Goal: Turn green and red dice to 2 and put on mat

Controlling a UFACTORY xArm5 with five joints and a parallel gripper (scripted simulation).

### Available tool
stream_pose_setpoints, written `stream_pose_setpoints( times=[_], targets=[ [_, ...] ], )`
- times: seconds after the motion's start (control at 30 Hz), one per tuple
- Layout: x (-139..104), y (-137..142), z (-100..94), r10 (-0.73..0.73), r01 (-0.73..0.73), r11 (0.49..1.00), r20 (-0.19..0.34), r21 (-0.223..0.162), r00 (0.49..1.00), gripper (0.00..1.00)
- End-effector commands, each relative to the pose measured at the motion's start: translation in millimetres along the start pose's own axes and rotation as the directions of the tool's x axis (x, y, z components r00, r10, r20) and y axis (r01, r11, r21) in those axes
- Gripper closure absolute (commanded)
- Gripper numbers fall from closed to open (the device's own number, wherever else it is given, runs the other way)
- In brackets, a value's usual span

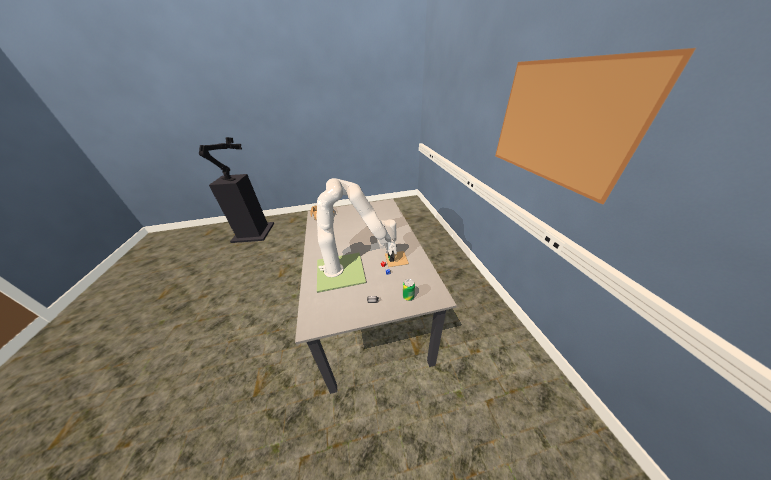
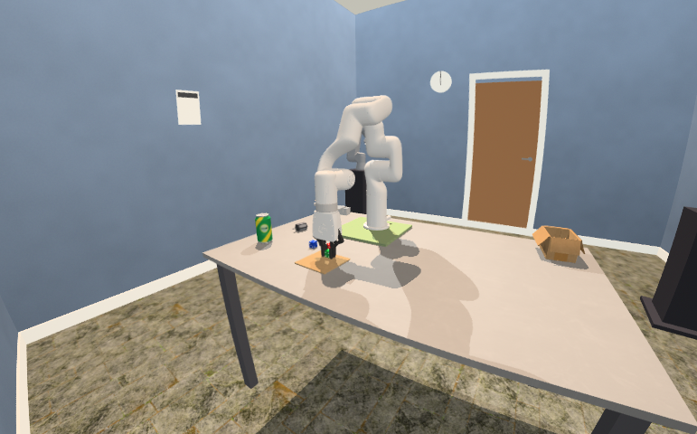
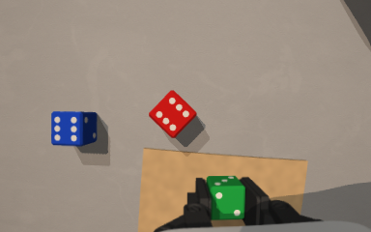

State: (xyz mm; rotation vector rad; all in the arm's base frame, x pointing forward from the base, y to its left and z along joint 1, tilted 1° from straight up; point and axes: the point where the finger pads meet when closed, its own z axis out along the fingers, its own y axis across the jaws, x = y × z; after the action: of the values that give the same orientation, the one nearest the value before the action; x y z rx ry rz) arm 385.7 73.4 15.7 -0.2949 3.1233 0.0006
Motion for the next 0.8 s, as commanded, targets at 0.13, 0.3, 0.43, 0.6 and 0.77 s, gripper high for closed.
stream_pose_setpoints(
  times=[0.13, 0.3, 0.43, 0.6, 0.77],
  targets=[
    [-1, 0, -1.0, 0.0, 0.0, 1.0, 0.003, 0.0, 1.0, 0.58],
    [-1, 0, -1.0, 0.0, 0.0, 1.0, 0.003, 0.0, 1.0, 0.58],
    [-1, 0, -1.0, 0.0, 0.0, 1.0, 0.003, 0.0, 1.0, 0.58],
    [-1, 0, -4.3, 0.0, 0.0, 1.0, 0.003, 0.0, 1.0, 0.58],
    [-1, 0, -20.2, 0.0, 0.0, 1.0, 0.003, 0.0, 1.0, 0.58]
  ],
)
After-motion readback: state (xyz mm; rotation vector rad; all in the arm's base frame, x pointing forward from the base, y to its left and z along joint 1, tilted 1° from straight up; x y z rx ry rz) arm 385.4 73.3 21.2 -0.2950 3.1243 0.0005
